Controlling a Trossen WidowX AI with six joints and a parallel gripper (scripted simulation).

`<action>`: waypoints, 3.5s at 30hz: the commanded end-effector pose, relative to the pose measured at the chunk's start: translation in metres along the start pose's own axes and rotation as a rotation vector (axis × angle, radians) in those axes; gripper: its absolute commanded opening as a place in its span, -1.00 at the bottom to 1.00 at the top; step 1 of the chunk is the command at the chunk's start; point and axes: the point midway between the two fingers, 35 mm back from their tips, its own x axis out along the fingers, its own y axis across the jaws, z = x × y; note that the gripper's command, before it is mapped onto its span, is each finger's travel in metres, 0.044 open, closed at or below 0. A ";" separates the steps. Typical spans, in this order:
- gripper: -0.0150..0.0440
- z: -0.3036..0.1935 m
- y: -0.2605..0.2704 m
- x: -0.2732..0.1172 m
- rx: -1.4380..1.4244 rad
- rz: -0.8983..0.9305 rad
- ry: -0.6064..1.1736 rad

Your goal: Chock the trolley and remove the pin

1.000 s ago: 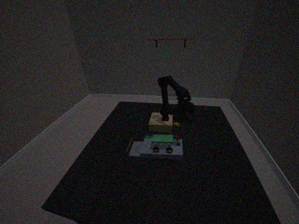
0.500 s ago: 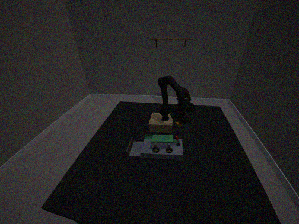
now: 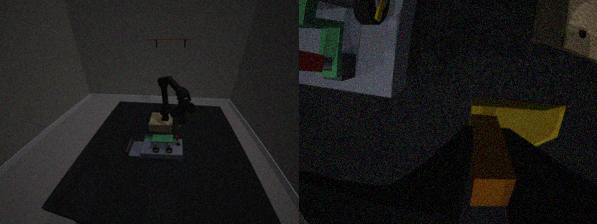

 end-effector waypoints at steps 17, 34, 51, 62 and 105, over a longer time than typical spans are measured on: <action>-0.49 0.047 0.010 0.003 0.103 0.005 -0.009; -0.49 0.106 0.020 0.007 0.105 0.007 -0.015; -0.49 0.164 0.026 0.010 0.105 0.007 -0.020; -0.49 0.206 0.029 0.014 0.105 0.008 -0.025; -0.49 0.277 0.041 0.015 0.978 -0.016 0.030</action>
